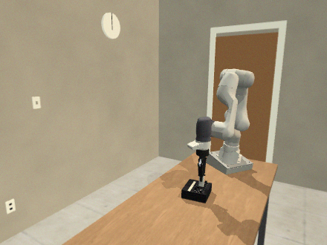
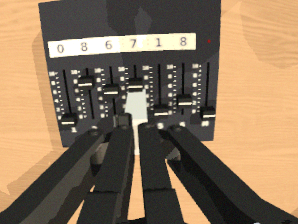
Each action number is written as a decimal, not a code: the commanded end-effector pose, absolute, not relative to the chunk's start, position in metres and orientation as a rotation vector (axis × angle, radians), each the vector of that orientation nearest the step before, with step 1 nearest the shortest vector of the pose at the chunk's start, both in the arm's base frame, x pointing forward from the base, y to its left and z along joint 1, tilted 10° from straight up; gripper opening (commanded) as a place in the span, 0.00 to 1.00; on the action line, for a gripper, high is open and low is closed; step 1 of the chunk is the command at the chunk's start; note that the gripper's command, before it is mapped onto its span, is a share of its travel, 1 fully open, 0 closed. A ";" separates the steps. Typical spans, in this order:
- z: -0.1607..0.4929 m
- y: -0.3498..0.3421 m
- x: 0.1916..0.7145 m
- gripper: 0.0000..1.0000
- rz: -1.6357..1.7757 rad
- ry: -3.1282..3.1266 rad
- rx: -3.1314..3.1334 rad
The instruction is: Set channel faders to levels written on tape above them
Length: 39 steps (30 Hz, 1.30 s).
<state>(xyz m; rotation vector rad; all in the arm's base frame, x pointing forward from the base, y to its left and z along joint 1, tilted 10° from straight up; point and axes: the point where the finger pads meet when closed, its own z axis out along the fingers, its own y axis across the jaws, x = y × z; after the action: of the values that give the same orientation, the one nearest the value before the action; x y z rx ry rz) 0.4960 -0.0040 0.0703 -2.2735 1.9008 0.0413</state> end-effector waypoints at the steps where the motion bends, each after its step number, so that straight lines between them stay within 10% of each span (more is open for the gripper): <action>1: 0.071 -0.008 0.497 0.00 0.035 1.899 -2.275; 39: 0.072 -0.003 0.496 0.00 0.035 1.899 -2.275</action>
<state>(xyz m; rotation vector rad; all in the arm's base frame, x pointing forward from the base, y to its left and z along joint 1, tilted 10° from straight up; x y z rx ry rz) 0.4963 -0.0040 0.0716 -2.2748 1.9002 0.0363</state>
